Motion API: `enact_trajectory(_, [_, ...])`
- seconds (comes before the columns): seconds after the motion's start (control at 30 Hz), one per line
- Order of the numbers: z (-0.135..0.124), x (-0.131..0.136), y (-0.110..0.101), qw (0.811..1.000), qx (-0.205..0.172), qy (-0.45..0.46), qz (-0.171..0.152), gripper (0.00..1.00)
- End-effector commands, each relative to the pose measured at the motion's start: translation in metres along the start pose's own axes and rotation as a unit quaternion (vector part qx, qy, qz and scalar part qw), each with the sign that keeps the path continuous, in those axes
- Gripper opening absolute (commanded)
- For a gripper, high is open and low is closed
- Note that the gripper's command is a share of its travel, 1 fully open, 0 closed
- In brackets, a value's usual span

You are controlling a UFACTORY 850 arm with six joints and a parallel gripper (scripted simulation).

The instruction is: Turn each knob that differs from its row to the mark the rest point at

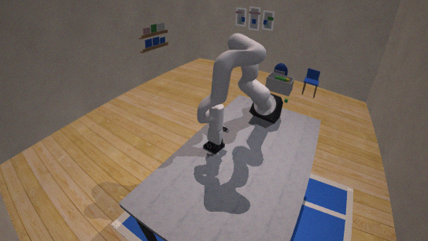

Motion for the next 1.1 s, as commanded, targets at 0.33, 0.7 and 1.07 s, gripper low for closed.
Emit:
enact_trajectory(0.33, [0.0,0.0,0.0,1.0,0.0,0.0,0.0,0.19])
enact_trajectory(0.7, [0.0,0.0,-0.013,1.0,0.0,0.0,0.0,0.19])
enact_trajectory(1.07, [0.0,0.0,-0.034,1.0,-0.001,0.0,0.0,0.19])
Point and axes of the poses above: the point where the finger pads meet when closed, its own y axis out along the fingers, its own x axis across the jaws, z = x × y, the point moved 7 cm from there along -y, back along the fingers, and after that the axes turned 4 degrees about y, right-handed, at the moved point
